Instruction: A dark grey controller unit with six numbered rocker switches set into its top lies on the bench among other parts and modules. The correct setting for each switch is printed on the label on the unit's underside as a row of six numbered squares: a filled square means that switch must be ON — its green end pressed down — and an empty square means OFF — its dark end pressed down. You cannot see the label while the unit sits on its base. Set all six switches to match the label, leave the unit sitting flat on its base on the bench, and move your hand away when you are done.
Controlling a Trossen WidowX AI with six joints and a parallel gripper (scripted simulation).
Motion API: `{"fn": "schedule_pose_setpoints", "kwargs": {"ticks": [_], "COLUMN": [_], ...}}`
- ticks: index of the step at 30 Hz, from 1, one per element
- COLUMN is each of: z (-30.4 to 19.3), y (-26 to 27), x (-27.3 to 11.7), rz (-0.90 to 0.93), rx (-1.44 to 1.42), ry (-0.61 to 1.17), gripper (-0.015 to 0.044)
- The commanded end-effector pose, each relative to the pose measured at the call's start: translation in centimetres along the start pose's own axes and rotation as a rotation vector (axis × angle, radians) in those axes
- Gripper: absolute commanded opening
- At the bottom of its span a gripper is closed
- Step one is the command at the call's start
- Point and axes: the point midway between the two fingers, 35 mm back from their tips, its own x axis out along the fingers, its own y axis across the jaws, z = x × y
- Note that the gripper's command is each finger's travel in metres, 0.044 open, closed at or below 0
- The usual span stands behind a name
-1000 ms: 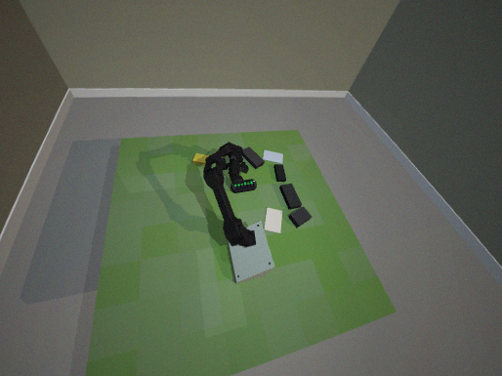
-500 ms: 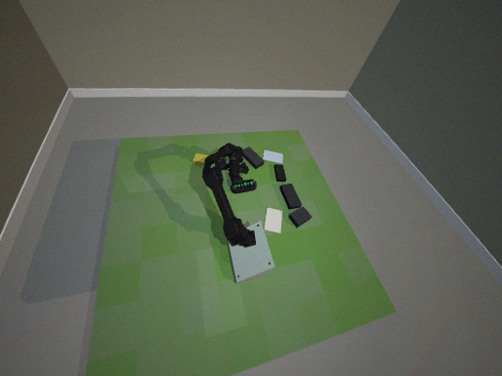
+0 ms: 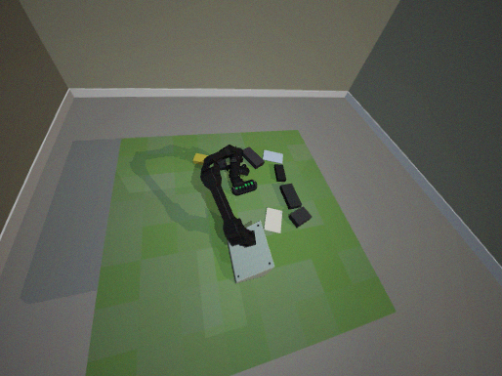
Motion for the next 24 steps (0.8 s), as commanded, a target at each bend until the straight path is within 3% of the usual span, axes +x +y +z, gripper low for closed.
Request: {"fn": "schedule_pose_setpoints", "kwargs": {"ticks": [1, 24], "z": [0.1, 0.1], "y": [-0.7, -3.4], "x": [0.3, 1.1], "rz": [-0.009, -0.010], "rx": [0.003, 0.004], "ry": [-0.003, -0.002], "gripper": [0.0000, 0.0000]}}
